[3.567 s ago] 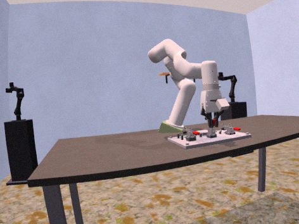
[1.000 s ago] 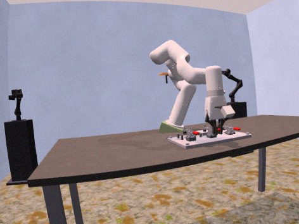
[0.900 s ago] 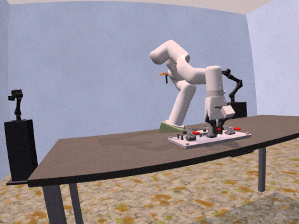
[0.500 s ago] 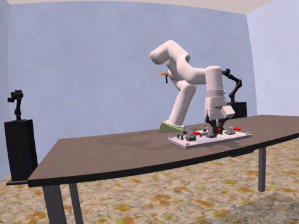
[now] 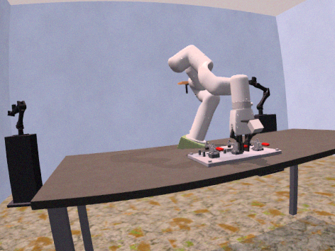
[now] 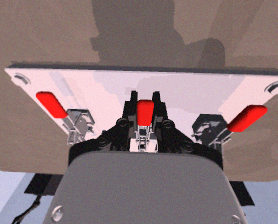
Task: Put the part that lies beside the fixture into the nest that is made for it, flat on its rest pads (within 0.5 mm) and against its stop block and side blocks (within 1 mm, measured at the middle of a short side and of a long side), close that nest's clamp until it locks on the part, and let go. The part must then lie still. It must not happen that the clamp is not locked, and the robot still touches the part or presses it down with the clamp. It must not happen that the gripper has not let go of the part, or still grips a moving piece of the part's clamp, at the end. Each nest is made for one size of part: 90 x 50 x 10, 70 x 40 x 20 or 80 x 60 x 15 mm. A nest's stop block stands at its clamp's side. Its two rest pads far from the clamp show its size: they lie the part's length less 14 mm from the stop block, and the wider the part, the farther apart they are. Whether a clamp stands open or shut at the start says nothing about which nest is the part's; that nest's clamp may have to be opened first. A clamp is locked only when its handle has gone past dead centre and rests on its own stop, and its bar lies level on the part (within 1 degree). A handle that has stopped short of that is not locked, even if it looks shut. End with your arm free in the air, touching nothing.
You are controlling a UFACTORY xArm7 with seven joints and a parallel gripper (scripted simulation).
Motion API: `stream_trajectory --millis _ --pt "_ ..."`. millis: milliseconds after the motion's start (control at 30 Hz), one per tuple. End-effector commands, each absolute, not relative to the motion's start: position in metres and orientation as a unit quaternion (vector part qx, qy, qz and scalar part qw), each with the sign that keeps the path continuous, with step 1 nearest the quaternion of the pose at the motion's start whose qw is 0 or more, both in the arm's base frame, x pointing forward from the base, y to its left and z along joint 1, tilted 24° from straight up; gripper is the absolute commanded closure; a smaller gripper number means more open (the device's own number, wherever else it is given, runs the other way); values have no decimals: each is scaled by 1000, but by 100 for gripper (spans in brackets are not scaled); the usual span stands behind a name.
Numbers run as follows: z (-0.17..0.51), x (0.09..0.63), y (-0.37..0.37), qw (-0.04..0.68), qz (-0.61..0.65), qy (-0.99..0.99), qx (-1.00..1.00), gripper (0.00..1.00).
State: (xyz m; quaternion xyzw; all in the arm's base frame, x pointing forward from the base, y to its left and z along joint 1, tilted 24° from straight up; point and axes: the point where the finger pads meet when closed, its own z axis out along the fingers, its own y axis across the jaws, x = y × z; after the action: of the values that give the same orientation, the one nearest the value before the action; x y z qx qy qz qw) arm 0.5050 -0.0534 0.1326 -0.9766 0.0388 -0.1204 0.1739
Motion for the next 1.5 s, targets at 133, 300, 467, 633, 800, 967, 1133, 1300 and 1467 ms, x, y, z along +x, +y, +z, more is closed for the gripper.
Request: stream_trajectory --millis 133,300,467,633,800,967,1133,1300,1467 --pt "133 506 -54 173 -121 39 -977 100" --pt "133 506 -54 173 -121 39 -977 100" --pt "133 506 -54 173 -121 39 -977 100" --pt "133 506 -54 173 -121 39 -977 53" --pt "133 506 -54 173 -121 39 -977 53" --pt "133 506 -54 173 -121 39 -977 53" --pt "133 506 -54 173 -121 39 -977 53" --pt "133 506 -54 173 -121 39 -977 53" --pt "133 506 -54 173 -121 39 -977 53"
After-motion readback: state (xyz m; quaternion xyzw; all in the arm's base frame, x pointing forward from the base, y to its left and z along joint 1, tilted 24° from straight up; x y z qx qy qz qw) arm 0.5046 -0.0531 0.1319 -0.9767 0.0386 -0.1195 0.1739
